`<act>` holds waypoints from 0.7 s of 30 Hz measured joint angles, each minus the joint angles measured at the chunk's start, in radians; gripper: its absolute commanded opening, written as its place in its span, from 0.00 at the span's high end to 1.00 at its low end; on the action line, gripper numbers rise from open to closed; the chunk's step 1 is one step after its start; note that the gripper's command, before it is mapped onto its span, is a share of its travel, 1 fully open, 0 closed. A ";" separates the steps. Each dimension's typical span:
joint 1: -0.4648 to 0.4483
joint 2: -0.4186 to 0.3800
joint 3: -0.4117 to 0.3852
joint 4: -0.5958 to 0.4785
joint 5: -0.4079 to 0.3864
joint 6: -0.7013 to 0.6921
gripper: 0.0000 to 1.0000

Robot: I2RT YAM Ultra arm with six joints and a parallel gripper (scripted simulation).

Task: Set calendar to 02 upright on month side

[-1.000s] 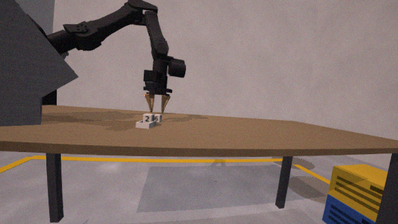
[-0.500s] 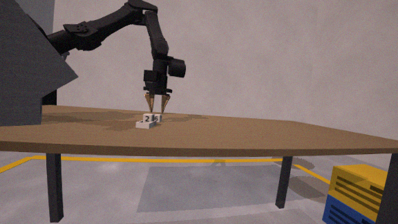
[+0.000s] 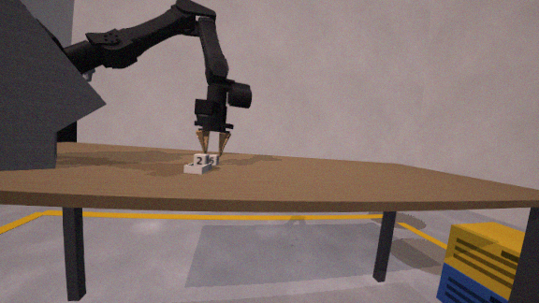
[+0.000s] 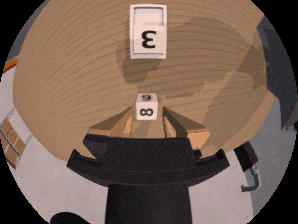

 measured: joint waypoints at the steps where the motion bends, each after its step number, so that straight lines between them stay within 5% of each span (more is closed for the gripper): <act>1: 0.003 0.006 0.000 0.006 0.001 0.002 0.55; 21: 0.024 0.055 0.000 0.065 0.020 0.024 0.55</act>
